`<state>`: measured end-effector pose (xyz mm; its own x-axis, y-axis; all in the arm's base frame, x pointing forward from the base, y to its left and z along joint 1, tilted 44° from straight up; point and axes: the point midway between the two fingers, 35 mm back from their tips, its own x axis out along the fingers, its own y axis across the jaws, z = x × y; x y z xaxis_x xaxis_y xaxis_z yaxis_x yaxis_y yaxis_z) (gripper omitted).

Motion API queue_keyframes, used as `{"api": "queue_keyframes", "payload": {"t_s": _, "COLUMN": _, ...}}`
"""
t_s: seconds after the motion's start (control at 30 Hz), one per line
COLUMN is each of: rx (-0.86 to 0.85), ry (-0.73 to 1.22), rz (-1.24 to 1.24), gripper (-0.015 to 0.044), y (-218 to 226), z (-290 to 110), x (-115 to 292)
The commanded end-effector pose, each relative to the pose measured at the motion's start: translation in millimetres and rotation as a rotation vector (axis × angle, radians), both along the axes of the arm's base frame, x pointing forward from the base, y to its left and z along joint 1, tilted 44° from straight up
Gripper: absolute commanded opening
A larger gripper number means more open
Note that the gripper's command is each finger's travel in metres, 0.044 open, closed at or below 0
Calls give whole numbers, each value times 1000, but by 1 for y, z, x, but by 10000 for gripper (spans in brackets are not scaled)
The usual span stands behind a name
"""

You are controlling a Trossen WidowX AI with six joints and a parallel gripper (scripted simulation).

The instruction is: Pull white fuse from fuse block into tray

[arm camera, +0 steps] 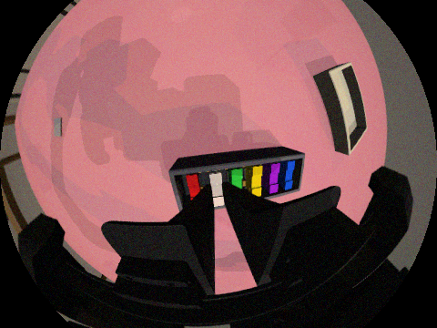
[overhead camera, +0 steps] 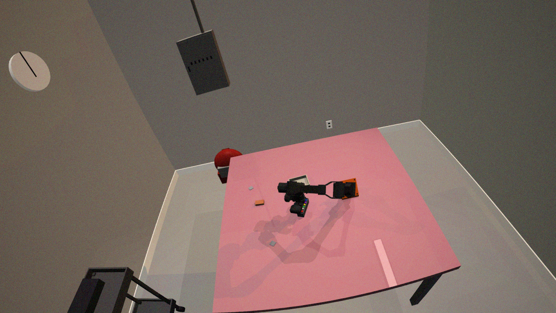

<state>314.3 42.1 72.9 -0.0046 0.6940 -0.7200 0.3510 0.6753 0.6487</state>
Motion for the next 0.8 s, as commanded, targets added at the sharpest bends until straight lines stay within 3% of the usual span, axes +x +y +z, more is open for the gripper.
{"api": "queue_keyframes", "payload": {"t_s": 0.0, "rx": -1, "ry": -1, "rz": 3, "gripper": 0, "y": -2, "z": 2, "x": 0}}
{"api": "queue_keyframes", "payload": {"t_s": 0.77, "rx": -1, "ry": 0, "rz": 2, "gripper": 0, "y": -10, "z": 10, "x": 0}}
